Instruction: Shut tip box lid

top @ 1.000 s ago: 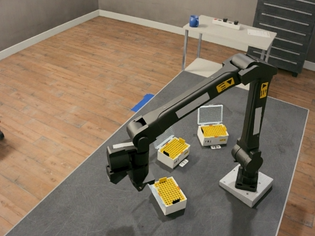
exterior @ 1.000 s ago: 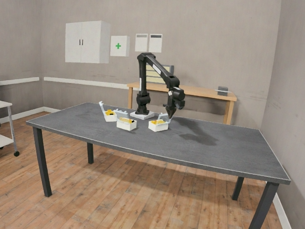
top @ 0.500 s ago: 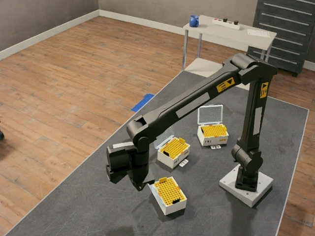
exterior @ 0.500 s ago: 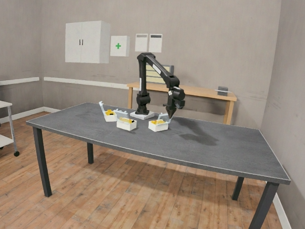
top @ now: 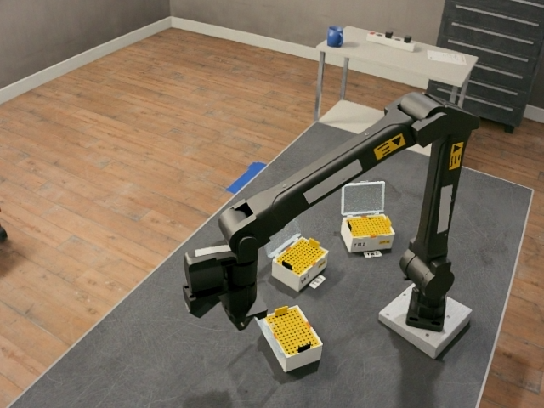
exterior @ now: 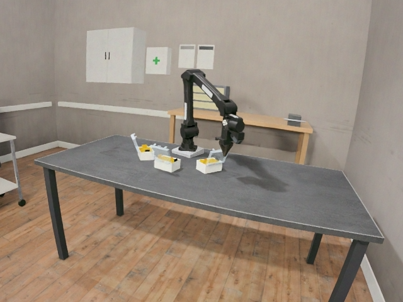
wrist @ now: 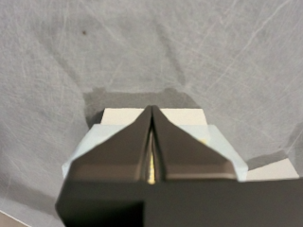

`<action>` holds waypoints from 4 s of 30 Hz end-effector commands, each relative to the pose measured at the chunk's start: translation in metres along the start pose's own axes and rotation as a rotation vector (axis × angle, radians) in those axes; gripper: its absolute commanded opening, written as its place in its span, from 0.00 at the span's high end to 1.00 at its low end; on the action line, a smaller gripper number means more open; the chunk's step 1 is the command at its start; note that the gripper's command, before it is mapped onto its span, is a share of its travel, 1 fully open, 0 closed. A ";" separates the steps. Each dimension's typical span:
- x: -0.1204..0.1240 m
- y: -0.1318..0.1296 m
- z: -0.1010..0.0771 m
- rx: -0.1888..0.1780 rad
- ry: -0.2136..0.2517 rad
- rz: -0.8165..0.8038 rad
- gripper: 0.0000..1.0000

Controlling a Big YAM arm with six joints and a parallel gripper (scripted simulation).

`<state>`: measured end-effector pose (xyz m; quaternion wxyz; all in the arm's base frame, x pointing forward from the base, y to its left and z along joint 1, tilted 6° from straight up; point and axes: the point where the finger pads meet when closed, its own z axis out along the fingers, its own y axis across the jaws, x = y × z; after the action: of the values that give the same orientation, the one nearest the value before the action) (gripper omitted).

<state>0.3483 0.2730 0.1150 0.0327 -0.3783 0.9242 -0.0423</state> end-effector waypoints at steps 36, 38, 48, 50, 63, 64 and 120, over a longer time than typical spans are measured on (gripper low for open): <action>0.017 -0.008 -0.016 0.005 -0.040 0.004 1.00; 0.019 -0.008 -0.016 0.005 -0.040 0.004 1.00; 0.030 -0.008 -0.017 0.005 -0.038 0.004 1.00; 0.033 -0.008 -0.017 0.005 -0.037 0.004 1.00; 0.048 -0.008 -0.019 0.005 -0.034 0.005 1.00; 0.051 -0.008 -0.018 0.004 -0.030 0.003 1.00; 0.080 -0.004 -0.027 0.005 -0.047 0.004 1.00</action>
<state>0.2800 0.2070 0.1240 0.0325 -0.3786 0.9240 -0.0427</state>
